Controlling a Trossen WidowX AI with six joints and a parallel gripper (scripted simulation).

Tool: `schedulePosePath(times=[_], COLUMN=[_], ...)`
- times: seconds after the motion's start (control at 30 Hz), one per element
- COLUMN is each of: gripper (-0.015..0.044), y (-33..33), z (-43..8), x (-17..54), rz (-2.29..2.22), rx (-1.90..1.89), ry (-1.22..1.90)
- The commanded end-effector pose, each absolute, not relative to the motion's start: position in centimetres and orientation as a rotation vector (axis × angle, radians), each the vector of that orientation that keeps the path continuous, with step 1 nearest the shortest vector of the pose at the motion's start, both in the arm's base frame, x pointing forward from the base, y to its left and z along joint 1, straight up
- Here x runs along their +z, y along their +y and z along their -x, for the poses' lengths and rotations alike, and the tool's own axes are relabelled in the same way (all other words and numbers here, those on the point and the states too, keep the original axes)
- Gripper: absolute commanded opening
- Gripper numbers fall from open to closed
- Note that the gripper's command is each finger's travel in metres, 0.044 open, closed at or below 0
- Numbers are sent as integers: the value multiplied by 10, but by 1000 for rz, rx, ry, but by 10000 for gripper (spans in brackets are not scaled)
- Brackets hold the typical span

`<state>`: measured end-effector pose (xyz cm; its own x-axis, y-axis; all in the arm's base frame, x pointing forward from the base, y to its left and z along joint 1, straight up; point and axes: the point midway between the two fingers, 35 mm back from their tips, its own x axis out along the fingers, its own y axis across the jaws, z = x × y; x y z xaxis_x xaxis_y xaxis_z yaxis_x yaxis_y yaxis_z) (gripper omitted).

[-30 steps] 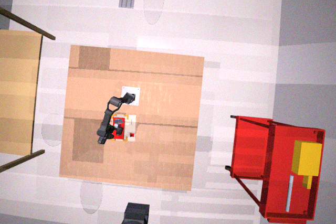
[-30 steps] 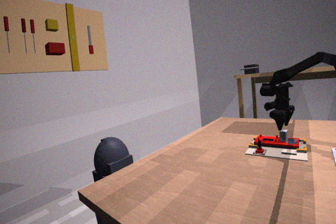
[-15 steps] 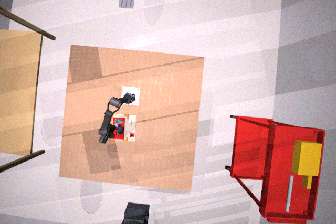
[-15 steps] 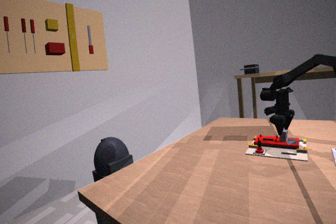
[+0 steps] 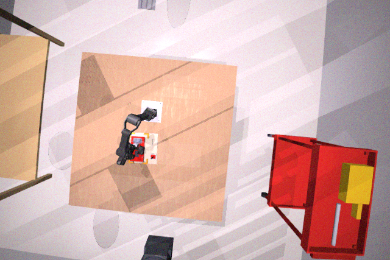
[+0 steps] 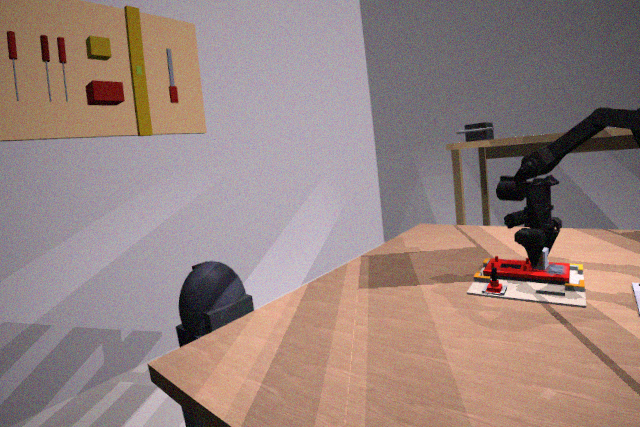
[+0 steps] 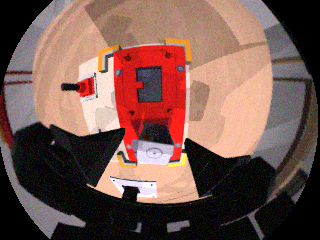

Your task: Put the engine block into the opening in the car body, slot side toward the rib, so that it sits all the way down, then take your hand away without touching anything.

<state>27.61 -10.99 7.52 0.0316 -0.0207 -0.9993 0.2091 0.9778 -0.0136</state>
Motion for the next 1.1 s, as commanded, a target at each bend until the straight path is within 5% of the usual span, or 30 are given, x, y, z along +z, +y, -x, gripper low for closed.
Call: schedulePosePath(times=[0.0,0.27,0.53,0.7,1.07], gripper=[387,177,124,0,0], y=[-109,-109,-109,-110,-111], z=[-274,-274,-274,-276,-281], x=[71,71,71,79,114], rz=[-154,-154,-154,-154,-157], rx=[-175,-175,-175,-175,-175], ry=[1539,1539,1539,1538,1532])
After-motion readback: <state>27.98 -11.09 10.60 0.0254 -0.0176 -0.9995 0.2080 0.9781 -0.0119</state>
